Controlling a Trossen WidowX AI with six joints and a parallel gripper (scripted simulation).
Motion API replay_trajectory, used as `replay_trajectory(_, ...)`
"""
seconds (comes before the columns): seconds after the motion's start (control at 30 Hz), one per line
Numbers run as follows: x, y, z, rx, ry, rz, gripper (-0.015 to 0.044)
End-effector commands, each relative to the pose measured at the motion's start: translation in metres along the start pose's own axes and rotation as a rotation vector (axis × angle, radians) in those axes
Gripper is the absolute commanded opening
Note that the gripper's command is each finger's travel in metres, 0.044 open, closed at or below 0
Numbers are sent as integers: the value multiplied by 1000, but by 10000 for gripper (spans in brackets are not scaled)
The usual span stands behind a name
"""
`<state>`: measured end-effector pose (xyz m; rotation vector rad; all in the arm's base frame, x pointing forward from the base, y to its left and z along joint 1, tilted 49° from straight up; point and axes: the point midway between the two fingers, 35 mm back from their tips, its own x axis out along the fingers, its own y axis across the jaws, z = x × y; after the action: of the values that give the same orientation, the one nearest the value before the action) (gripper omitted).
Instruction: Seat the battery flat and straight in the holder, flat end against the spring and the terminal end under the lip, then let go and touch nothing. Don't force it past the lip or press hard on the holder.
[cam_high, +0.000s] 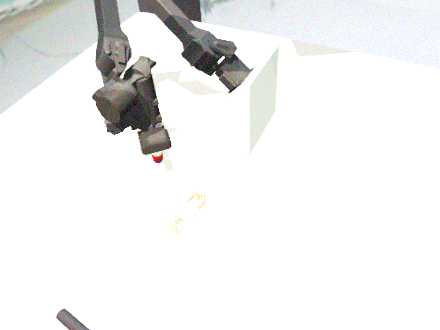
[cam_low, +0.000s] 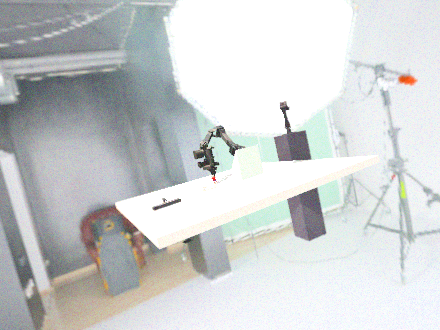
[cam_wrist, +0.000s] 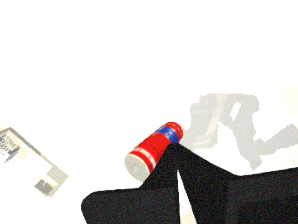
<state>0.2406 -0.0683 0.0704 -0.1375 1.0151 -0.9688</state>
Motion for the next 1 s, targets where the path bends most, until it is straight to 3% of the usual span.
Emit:
replay_trajectory(0.0, 1, 7, 0, 1, 0, -5, 0)
replay_trajectory(0.33, -1, 15, -2, -2, 1, 0, 0)
replay_trajectory(0.7, -74, 20, -2, 0, 3, -3, 0)
replay_trajectory(0.97, -77, 19, -1, 0, -6, 2, 0)
